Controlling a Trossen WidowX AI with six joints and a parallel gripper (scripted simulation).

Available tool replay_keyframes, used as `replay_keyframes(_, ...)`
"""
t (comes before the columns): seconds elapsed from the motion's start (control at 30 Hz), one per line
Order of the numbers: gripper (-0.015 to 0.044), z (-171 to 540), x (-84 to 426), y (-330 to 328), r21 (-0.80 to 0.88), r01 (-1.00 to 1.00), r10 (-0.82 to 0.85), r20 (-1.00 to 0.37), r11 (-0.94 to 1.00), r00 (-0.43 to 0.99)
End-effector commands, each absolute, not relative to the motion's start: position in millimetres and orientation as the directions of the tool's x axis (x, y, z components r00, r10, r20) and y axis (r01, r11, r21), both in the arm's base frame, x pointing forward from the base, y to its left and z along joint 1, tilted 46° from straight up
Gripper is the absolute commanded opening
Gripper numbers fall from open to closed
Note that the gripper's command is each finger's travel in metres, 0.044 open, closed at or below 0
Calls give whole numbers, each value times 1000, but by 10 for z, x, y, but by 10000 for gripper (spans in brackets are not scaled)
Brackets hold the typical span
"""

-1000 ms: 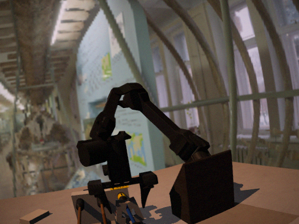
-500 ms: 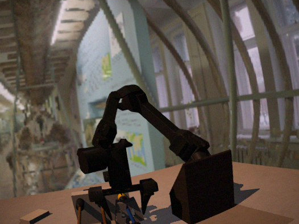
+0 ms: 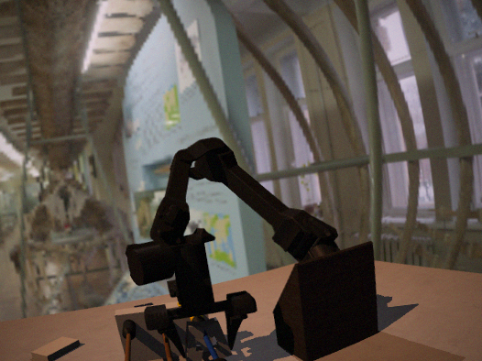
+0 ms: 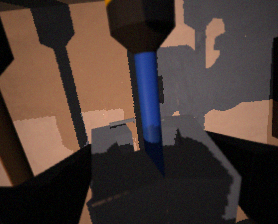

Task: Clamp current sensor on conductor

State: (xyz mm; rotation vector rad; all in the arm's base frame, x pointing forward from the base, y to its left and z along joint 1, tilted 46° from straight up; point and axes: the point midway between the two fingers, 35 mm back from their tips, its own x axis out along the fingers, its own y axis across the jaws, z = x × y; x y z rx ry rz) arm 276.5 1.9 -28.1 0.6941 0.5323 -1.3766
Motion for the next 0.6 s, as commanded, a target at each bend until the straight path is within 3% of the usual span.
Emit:
replay_keyframes(0.0, 373, -278, 2770, 23, 135, 989, -695, -707, 53, 134)
replay_keyframes(0.43, 287, -278, 2770, 23, 135, 989, -695, -707, 53, 134)
replay_keyframes(0.57, 182, -278, 2770, 23, 135, 989, -695, -707, 53, 134)
